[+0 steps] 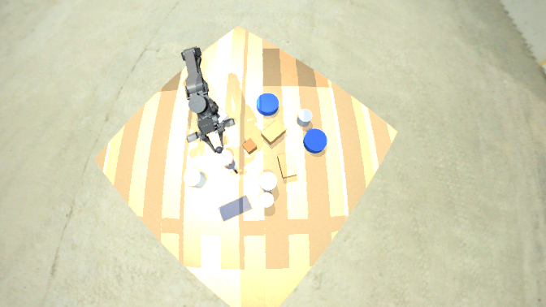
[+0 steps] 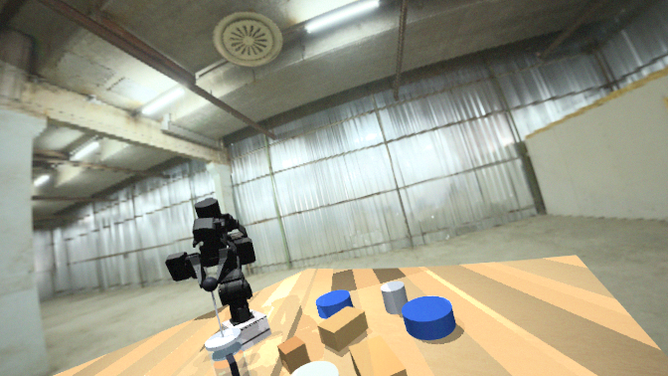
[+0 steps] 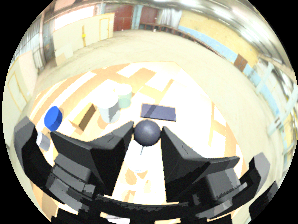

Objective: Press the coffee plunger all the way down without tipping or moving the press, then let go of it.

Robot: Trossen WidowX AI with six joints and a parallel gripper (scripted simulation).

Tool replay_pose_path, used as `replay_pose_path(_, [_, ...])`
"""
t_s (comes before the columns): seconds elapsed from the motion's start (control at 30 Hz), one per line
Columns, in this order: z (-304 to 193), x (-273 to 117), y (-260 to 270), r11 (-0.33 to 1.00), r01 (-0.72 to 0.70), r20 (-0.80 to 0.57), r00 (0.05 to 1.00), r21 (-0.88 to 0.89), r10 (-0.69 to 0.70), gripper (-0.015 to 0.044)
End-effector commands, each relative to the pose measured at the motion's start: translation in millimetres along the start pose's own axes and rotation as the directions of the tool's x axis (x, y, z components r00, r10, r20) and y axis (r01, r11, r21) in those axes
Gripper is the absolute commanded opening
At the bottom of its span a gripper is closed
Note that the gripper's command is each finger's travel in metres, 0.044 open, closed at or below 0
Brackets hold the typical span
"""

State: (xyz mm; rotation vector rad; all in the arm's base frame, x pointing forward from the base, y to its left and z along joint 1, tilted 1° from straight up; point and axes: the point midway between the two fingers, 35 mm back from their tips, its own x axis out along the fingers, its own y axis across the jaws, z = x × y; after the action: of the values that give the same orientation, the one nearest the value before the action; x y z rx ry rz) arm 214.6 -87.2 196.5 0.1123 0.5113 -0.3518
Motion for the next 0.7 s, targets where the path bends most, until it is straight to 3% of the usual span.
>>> replay_pose_path(0.0, [0.1,0.3,-0.1,1.0,0.001,0.002,1.0,0.004,-0.001,0.0114])
replay_pose_path(0.67, [-23.5,17.9,0.0,1.0,0.001,0.002,1.0,0.004,-0.001,0.0114])
